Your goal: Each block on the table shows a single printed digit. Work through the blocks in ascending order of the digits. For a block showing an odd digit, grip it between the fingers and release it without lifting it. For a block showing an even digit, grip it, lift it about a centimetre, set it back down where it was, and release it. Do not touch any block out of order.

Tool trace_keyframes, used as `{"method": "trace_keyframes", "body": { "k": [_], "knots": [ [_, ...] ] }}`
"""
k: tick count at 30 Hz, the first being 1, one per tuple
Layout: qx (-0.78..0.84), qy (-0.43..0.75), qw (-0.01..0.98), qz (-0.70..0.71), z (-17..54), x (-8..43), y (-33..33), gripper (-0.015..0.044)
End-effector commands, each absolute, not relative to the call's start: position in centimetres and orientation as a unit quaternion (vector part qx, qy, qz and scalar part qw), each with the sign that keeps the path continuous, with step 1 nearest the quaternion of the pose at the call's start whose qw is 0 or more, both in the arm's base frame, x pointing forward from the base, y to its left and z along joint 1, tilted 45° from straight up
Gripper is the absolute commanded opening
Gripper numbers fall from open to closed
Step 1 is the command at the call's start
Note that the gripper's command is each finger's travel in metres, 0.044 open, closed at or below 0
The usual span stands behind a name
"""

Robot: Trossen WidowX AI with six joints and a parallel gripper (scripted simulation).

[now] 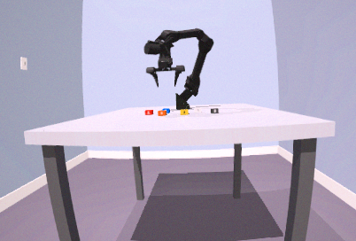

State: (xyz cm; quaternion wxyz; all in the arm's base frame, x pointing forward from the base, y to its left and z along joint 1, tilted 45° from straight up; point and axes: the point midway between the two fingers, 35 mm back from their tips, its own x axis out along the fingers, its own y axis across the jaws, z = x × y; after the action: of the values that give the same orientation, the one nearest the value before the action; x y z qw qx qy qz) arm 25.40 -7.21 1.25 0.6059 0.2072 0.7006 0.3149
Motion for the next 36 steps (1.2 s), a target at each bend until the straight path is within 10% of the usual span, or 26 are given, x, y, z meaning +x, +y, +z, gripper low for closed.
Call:
{"method": "trace_keyframes", "body": {
  "k": [1, 11, 36],
  "knots": [
    [0.206, 0.700, 0.607, 0.315, 1.4, 25.5, -7.0, 0.0400],
    [0.208, 0.699, 0.606, 0.318, 10.8, 28.4, 3.8, 0.0400],
    [0.207, 0.699, 0.607, 0.318, 11.6, 29.7, 4.8, 0.0400]
  ]
}}
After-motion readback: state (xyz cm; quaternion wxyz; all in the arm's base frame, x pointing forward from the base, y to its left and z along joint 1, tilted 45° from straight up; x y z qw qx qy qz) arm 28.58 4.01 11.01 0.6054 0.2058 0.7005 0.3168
